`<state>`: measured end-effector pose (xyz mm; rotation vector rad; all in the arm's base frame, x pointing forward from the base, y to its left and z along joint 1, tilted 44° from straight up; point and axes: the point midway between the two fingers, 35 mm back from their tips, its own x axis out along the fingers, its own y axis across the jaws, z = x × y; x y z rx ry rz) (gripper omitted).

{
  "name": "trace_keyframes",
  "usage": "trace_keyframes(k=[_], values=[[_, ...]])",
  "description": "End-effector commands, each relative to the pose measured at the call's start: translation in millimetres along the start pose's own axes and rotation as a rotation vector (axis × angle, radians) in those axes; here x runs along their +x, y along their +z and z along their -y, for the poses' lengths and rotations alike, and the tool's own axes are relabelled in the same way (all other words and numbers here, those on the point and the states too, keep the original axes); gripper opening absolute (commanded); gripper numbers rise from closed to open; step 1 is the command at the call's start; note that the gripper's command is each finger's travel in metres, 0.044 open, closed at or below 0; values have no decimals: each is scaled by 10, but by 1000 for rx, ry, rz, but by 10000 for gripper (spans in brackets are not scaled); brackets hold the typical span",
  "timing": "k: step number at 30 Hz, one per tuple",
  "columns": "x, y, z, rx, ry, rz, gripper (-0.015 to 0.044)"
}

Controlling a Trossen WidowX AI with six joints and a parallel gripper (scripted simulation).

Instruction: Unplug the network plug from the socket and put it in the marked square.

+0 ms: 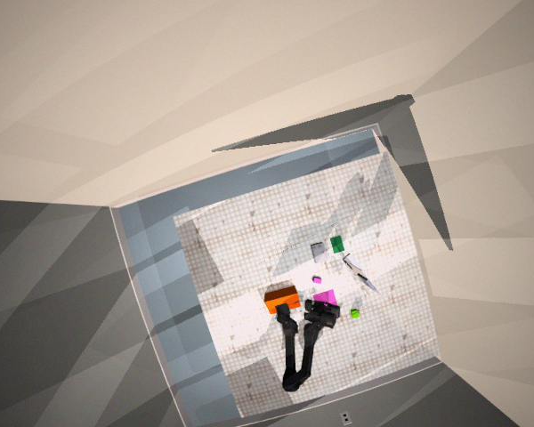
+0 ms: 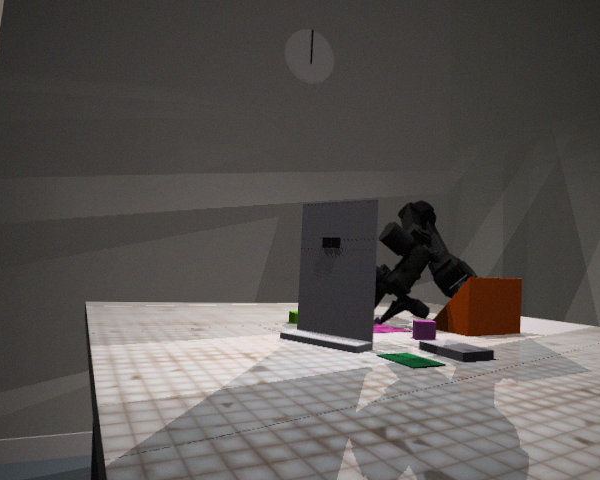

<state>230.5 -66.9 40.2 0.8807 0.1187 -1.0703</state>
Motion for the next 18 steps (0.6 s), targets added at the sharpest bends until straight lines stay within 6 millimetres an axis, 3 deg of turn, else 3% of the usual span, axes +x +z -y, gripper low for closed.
trace_keyframes(k=[1,18], values=[[-30,-1,-6,6,0,2,156],[-161,-19,-3,4,-5,-2,156]])
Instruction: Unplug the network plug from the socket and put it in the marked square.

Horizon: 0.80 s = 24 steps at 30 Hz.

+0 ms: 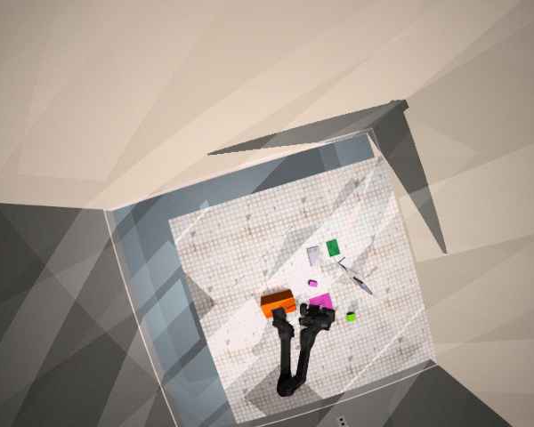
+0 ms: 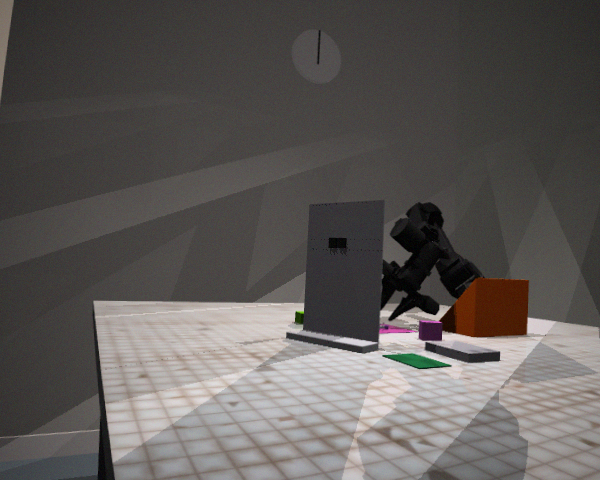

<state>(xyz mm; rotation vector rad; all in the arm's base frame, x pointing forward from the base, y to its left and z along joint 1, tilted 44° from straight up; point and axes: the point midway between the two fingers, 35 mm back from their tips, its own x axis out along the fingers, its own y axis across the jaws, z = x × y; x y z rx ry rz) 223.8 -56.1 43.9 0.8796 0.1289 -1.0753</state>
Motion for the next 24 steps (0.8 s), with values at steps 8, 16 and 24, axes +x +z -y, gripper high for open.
trace_keyframes(k=[8,16,24], values=[[-96,9,-13,7,4,3,156],[-147,9,-21,6,5,3,156],[-205,-11,-66,7,0,-3,156]])
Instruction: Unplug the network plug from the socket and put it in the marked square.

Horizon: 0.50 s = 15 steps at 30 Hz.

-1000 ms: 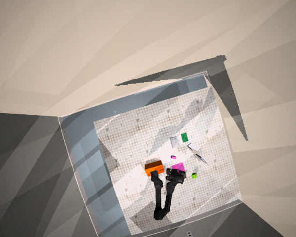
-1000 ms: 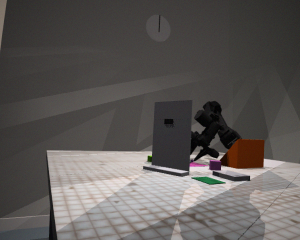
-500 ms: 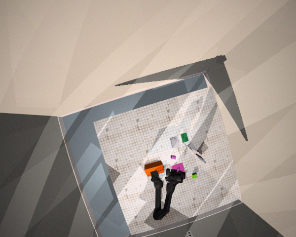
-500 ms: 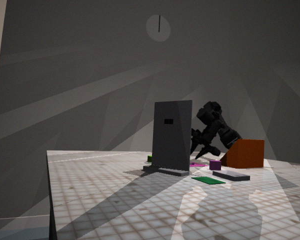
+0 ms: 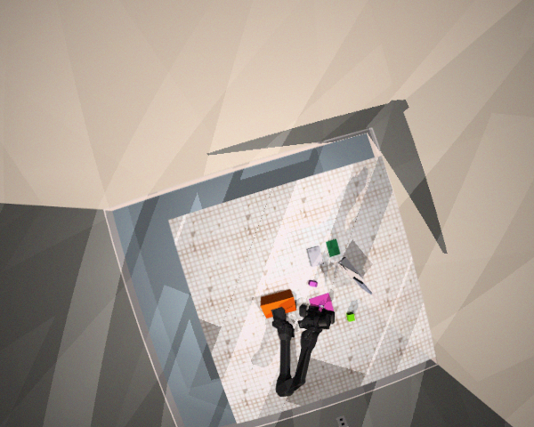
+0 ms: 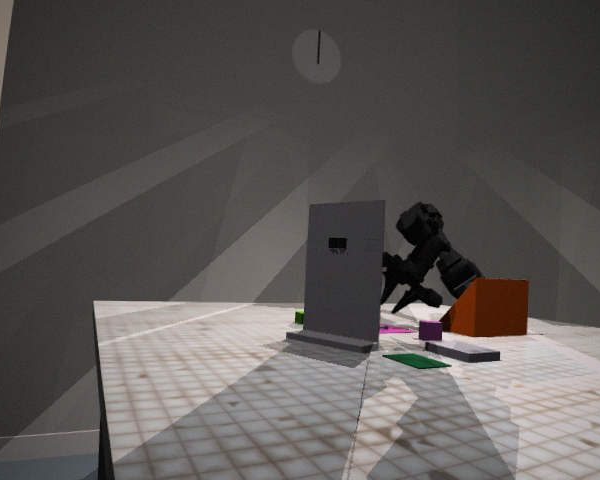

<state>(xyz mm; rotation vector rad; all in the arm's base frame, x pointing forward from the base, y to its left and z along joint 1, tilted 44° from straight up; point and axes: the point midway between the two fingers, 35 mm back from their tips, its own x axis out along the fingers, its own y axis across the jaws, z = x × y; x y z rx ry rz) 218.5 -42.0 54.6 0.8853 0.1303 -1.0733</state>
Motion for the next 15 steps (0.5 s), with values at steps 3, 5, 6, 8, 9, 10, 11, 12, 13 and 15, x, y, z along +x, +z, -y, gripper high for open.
trace_keyframes(k=[3,5,6,8,9,10,11,12,13,15], values=[[-48,-10,-40,3,-2,0,156],[-64,-13,-51,4,-3,-1,156],[-72,-15,-57,4,-3,-1,156],[-88,-19,-68,4,-4,-2,156],[-96,-20,-73,4,-5,-2,156],[-104,-22,-79,4,-5,-3,156],[-112,-23,-84,4,-5,-3,156],[-120,-24,-89,4,-6,-3,156],[-128,-26,-95,4,-6,-4,156],[-145,-28,-106,4,-7,-4,156]])
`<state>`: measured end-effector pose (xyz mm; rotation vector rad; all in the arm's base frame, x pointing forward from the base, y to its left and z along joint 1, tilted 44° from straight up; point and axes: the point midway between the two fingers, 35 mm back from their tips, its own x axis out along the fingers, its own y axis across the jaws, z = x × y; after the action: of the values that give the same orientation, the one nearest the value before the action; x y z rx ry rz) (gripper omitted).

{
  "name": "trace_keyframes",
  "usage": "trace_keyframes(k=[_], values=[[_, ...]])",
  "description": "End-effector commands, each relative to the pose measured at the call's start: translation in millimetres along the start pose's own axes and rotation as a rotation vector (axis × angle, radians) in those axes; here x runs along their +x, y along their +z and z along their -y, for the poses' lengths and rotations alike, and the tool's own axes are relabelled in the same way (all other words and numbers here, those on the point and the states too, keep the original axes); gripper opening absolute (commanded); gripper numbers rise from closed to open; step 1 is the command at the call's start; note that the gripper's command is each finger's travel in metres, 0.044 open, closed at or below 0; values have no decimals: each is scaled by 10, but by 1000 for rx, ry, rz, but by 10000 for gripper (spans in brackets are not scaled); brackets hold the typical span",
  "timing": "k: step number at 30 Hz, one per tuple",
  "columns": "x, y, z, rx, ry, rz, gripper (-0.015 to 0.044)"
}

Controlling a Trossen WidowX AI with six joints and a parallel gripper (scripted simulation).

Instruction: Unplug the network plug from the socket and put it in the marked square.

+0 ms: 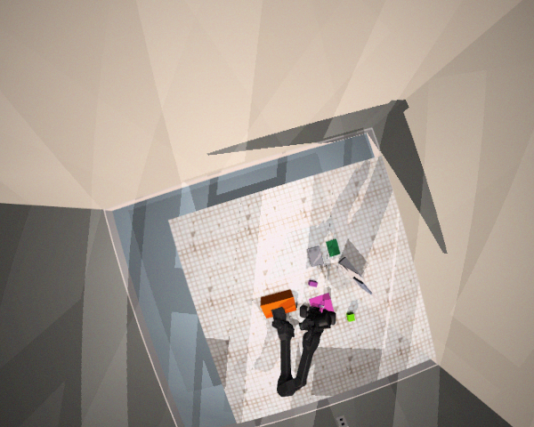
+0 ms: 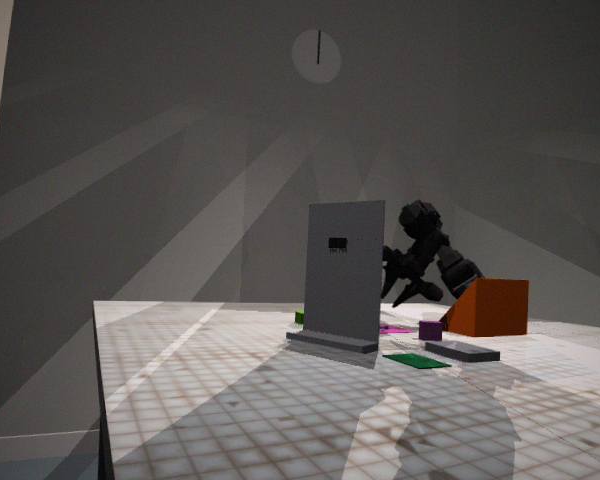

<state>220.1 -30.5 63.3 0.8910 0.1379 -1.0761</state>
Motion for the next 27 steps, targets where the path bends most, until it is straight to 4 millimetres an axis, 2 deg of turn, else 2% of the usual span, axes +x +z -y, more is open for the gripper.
trace_keyframes(k=[1,27], values=[[-36,-3,-28,2,-1,3,156],[-272,-8,-169,1,-2,4,156]])
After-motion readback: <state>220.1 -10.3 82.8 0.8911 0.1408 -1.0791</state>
